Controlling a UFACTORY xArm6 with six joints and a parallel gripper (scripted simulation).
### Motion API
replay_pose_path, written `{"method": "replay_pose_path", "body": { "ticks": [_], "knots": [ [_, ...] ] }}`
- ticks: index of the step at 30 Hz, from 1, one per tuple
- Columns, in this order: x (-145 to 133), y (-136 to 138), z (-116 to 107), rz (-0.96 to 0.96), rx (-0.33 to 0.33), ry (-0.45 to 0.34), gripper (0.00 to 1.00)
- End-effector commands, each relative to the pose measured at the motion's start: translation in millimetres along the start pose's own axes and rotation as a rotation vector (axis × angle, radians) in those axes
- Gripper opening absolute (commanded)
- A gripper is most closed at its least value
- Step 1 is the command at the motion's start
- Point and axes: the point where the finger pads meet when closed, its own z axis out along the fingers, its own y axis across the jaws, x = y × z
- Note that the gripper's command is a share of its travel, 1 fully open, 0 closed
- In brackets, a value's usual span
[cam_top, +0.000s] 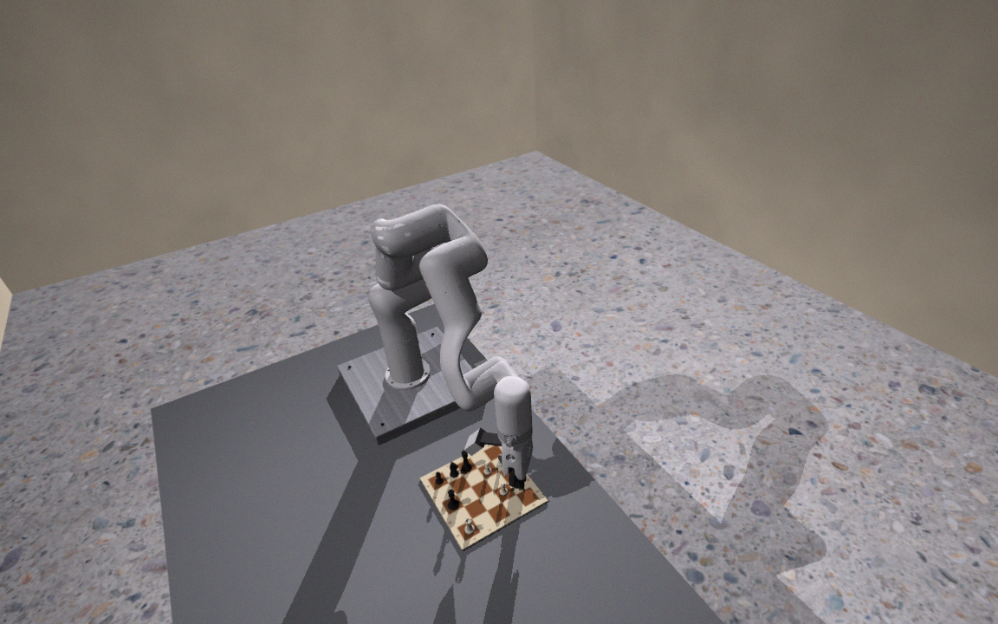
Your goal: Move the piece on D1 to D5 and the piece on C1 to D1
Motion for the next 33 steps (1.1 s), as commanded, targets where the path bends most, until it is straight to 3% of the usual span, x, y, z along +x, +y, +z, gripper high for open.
{"method": "replay_pose_path", "body": {
  "ticks": [1,22,23,27,28,30,31,33],
  "knots": [
    [-1.3,-1.0,-1.5,0.0,0.003,-0.003,0.0],
    [-1.3,-1.0,-1.5,0.0,0.003,-0.003,0.0],
    [-1.3,-1.0,-1.5,0.0,0.003,-0.003,0.07],
    [-1.3,-1.0,-1.5,0.0,0.003,-0.003,0.07],
    [-1.3,-1.0,-1.5,0.0,0.003,-0.003,0.14],
    [-1.3,-1.0,-1.5,0.0,0.003,-0.003,0.14],
    [-1.3,-1.0,-1.5,0.0,0.003,-0.003,0.21],
    [-1.3,-1.0,-1.5,0.0,0.003,-0.003,0.21]
  ]
}}
